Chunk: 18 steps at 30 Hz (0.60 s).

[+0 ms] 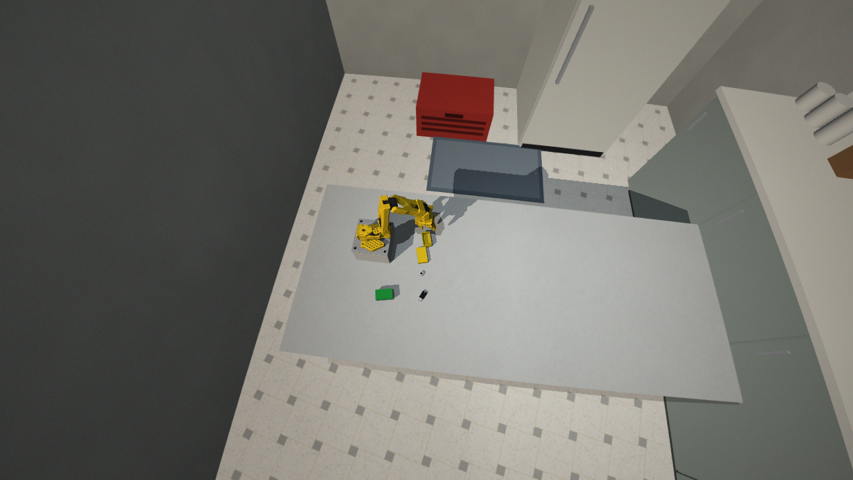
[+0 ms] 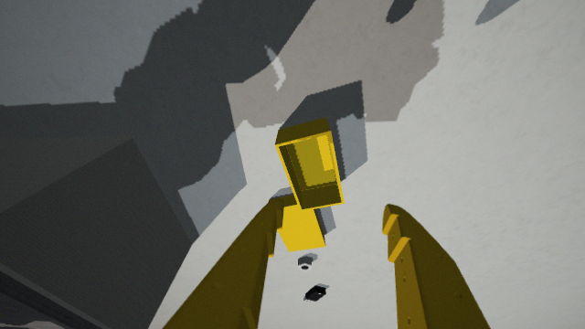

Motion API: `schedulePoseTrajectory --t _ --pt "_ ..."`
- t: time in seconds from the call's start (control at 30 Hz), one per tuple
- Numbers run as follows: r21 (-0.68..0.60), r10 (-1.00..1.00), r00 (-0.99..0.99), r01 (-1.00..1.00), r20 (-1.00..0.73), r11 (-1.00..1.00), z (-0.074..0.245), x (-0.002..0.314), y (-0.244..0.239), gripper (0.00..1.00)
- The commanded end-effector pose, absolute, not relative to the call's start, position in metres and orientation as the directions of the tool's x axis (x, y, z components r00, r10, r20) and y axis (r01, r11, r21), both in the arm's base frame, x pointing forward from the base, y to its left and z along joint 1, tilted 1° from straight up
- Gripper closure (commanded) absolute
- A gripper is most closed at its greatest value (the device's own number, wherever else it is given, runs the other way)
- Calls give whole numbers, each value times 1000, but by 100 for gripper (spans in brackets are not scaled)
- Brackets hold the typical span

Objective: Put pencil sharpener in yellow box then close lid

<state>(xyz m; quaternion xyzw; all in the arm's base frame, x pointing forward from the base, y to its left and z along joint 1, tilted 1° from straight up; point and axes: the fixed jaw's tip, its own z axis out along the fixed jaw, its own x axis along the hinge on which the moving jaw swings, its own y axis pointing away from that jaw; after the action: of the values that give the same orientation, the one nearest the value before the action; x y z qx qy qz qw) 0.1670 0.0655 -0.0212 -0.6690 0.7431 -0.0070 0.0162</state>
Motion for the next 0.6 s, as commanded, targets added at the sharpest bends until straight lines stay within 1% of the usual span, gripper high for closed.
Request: schedulePoseTrajectory --t 0.0,0.2,0.43,0.57 --pt "-6 -988 -157 -988 -4 157 -22 165 81 75" --pt "-4 -968 -252 -968 -5 252 -22 157 114 76" --pt "-2 -934 -358 -934 -5 358 -22 141 150 78" --pt "-2 -922 -387 -922 -5 387 -23 135 160 78"
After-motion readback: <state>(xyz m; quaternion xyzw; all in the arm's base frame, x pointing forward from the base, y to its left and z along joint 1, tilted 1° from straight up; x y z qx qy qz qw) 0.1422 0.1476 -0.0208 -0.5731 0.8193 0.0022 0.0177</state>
